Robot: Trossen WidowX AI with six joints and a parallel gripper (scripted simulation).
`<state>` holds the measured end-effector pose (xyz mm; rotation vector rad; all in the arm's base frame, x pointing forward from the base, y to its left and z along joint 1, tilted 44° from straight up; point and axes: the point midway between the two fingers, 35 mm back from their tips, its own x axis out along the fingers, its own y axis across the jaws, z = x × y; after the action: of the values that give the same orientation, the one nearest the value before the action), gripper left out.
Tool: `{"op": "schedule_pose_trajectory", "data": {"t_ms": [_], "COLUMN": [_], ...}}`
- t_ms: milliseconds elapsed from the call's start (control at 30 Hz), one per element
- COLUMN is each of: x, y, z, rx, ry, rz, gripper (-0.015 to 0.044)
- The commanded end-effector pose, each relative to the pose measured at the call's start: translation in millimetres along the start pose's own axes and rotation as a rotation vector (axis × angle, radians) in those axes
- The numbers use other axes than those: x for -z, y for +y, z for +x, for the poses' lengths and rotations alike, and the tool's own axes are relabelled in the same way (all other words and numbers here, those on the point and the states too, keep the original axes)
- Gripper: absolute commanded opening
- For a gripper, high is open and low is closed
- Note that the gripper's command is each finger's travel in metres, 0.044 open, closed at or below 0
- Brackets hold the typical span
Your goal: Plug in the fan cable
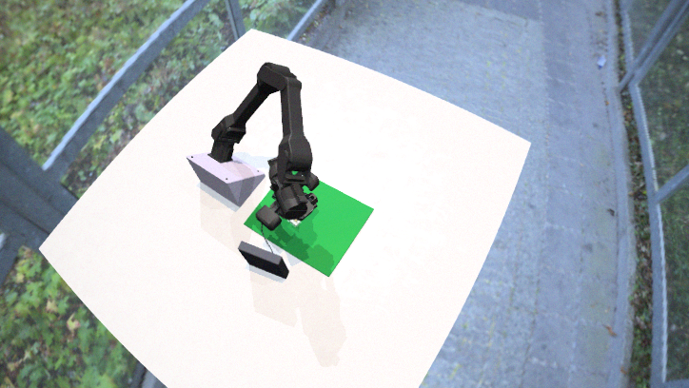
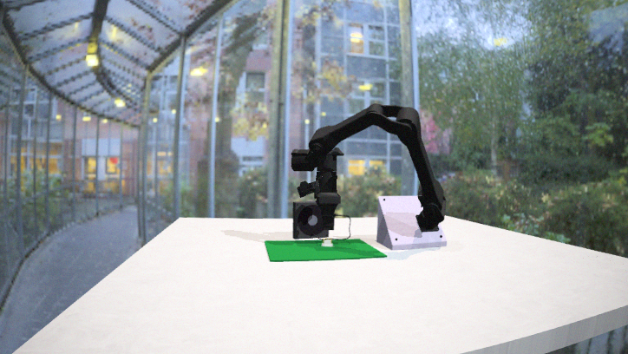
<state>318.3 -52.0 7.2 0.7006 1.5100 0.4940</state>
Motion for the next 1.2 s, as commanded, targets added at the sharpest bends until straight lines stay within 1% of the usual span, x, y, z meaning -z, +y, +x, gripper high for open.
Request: {"op": "schedule_pose_trajectory", "data": {"t_ms": [0, 333, 500, 1167], "x": [-4.3, -5.0, -5.0, -1.5], "y": [0.1, 0.4, 0.5, 1.6], "z": [-1.6, -1.7, 20.4, 20.5], "rx": [0.006, 0.006, 0.005, 0.004], "ry": [-0.003, -0.003, -0.003, -0.003], "rz": [-0.001, -0.001, -0.002, 0.006], "gripper": [0.0000, 0.0000, 0.0000, 0.0000]}}
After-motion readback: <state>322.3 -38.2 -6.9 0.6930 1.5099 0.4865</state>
